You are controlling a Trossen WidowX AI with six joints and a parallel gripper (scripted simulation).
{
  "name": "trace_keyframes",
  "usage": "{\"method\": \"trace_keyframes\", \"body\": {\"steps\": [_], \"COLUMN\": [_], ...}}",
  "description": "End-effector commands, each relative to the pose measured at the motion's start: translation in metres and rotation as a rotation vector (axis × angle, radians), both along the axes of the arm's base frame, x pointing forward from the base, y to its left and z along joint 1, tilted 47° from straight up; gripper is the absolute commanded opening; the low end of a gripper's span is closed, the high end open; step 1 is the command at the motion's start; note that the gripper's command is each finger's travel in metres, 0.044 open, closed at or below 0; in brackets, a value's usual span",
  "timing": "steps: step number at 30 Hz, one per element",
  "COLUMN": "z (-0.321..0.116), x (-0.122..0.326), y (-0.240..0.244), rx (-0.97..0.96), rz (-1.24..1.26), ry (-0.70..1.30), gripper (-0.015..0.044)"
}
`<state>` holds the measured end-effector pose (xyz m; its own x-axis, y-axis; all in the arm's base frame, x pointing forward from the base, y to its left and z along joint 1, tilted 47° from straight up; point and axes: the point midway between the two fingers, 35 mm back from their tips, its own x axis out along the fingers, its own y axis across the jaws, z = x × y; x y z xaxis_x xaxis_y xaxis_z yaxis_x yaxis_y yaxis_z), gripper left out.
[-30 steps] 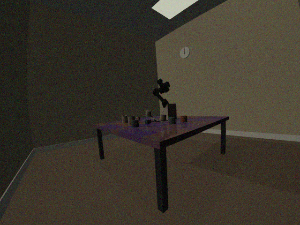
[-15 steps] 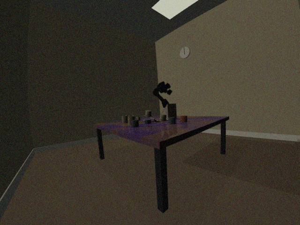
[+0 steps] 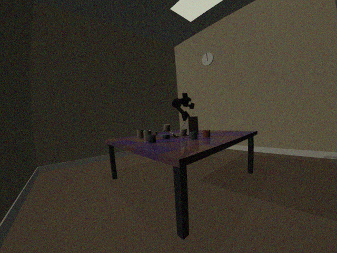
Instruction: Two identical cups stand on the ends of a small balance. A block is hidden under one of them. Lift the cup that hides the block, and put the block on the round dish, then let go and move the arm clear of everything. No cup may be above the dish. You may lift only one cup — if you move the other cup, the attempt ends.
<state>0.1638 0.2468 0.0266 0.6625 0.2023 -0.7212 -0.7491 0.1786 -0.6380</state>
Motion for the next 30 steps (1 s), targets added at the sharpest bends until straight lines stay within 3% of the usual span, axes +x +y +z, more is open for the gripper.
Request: {"method": "trace_keyframes", "body": {"steps": [1,12,30], "z": [-0.002,-0.001,0.037], "x": [-0.002,-0.008,-0.012], "y": [-0.013,-0.063,-0.126], "rx": [0.001,0.008,0.110], "rz": [-0.113,-0.470,-0.875], "ry": [0.016,-0.013,-0.274], "gripper": [0.0440,0.0440,0.0440]}}
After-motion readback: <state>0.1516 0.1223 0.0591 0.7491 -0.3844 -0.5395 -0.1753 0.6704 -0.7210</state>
